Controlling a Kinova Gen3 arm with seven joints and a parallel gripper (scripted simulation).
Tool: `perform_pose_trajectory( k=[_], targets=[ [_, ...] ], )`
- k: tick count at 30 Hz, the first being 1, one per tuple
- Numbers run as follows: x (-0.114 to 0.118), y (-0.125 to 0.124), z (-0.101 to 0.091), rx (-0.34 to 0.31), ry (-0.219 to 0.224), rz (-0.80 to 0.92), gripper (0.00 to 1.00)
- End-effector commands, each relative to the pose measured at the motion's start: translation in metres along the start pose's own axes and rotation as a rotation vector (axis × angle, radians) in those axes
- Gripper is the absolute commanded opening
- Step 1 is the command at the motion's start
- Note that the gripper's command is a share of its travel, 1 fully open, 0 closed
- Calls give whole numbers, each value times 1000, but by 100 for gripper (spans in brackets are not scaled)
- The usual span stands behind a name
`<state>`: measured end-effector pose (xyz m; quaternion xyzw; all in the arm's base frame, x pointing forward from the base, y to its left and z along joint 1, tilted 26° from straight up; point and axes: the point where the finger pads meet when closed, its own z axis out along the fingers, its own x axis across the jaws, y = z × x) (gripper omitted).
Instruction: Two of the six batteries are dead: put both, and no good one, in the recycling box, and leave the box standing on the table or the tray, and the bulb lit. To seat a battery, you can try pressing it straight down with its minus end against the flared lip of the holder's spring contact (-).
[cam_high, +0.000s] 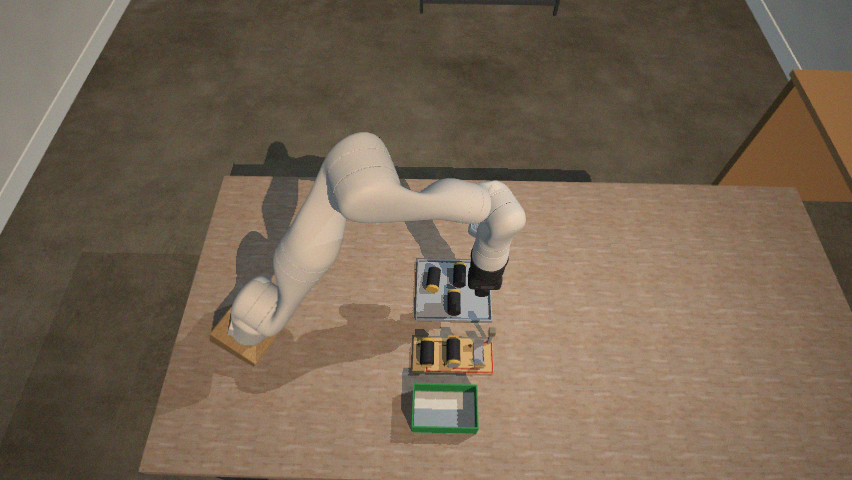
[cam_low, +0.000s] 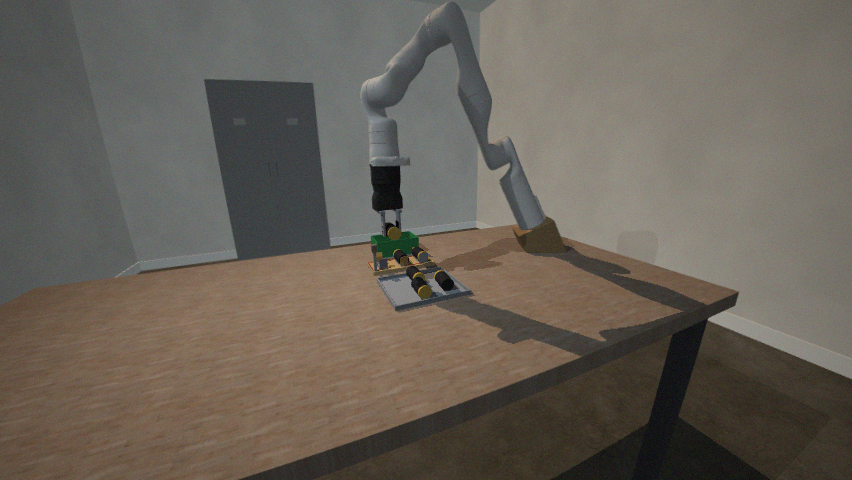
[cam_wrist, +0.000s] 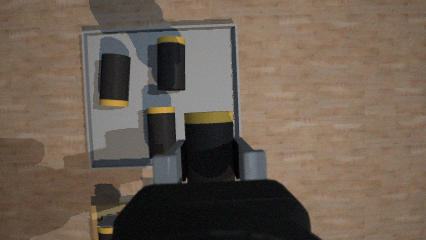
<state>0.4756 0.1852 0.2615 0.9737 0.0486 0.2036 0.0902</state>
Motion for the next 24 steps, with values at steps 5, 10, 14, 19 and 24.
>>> perform_pose_trajectory(
  k=[5, 10, 14, 19, 24],
  targets=[
    [0, 0, 0, -1, 1, -1, 57],
    [0, 0, 0, -1, 1, -2, 57],
    [0, 0, 0, -1, 1, -2, 57],
    [0, 0, 0, -1, 1, -2, 57],
    [0, 0, 7, -1, 1, -2, 57]
  ],
)
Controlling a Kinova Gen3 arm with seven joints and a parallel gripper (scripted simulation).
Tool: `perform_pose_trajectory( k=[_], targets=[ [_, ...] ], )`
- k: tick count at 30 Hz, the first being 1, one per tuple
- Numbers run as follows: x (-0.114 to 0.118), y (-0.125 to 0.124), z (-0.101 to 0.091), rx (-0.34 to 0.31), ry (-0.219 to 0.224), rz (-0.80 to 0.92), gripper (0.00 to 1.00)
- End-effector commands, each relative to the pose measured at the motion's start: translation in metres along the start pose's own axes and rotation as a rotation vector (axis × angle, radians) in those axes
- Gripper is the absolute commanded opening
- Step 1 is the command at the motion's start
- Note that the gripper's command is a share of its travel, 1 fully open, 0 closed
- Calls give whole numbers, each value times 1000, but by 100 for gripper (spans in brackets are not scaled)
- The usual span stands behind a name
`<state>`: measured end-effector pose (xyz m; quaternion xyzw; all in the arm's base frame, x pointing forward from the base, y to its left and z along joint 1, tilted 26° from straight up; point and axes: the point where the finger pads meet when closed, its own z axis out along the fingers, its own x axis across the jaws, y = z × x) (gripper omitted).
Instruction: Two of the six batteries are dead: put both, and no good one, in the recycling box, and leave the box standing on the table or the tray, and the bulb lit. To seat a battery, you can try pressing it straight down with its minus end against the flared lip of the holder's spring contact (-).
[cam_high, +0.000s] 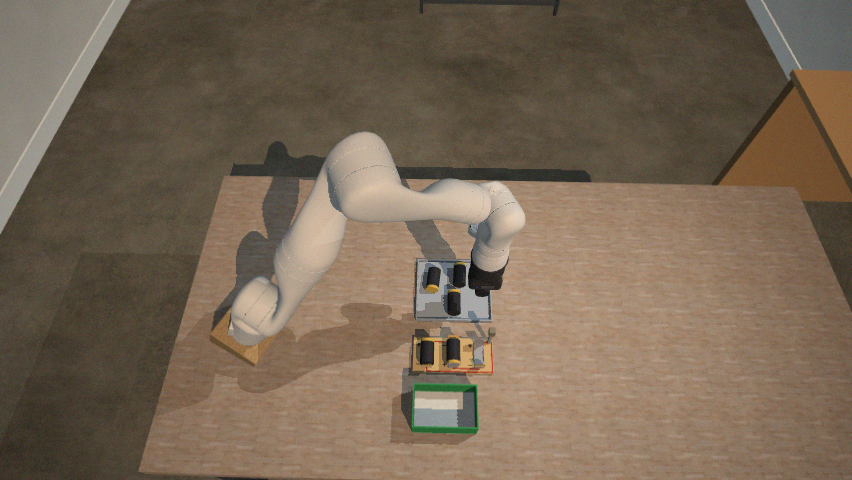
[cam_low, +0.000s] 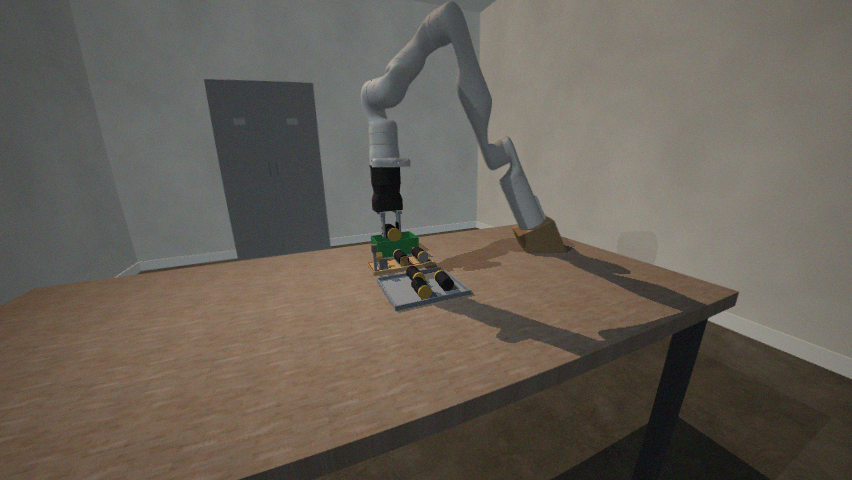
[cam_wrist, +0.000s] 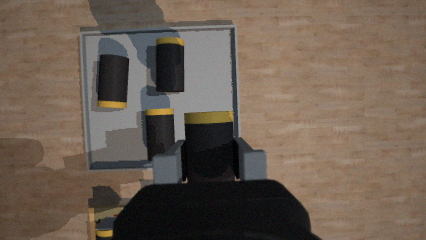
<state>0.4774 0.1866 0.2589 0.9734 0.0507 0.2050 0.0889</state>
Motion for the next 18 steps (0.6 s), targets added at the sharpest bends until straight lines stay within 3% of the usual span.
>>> perform_pose_trajectory(
  k=[1, 7, 9, 14, 18],
  targets=[
    [-1, 1, 9, -4, -3, 1, 57],
    [-1, 2, 50, -4, -3, 1, 57],
    [-1, 2, 50, -4, -3, 1, 57],
    [-1, 2, 78, -4, -3, 1, 57],
    [-1, 2, 83, -4, -3, 1, 57]
  ],
)
